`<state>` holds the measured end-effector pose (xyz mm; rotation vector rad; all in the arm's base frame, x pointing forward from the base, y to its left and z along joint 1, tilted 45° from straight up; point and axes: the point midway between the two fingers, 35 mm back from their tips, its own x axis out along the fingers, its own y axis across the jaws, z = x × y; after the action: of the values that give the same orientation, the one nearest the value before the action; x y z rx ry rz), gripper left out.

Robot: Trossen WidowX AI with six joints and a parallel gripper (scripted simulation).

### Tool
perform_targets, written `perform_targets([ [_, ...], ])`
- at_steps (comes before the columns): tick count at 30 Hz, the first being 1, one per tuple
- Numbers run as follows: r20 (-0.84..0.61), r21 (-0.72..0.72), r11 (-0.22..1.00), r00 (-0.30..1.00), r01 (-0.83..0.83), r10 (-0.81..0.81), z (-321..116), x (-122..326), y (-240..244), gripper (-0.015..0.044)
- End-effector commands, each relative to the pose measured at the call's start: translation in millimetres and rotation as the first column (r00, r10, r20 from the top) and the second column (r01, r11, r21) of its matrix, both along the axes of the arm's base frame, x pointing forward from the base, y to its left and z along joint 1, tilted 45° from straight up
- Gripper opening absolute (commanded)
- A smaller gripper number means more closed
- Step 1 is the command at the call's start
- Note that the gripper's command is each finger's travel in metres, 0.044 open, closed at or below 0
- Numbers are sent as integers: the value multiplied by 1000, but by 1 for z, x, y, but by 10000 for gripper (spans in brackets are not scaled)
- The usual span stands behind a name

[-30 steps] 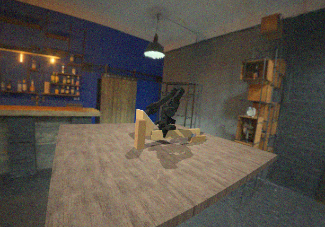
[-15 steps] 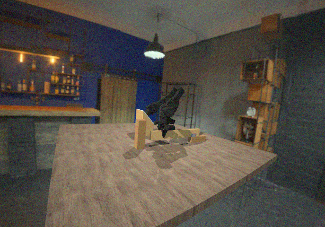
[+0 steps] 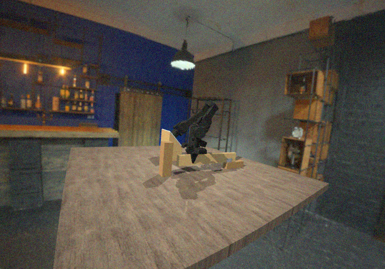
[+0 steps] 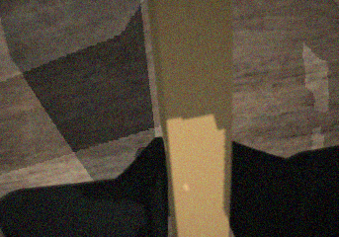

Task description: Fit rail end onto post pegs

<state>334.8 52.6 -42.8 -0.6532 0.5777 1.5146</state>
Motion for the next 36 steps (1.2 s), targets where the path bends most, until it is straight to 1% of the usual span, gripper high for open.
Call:
perform_targets([
  [1,4,0,1000,1000,3,-3,0,1,-4,0],
  [36,4,-1,1000,1000,3,-3,-8,3,-11,0],
])
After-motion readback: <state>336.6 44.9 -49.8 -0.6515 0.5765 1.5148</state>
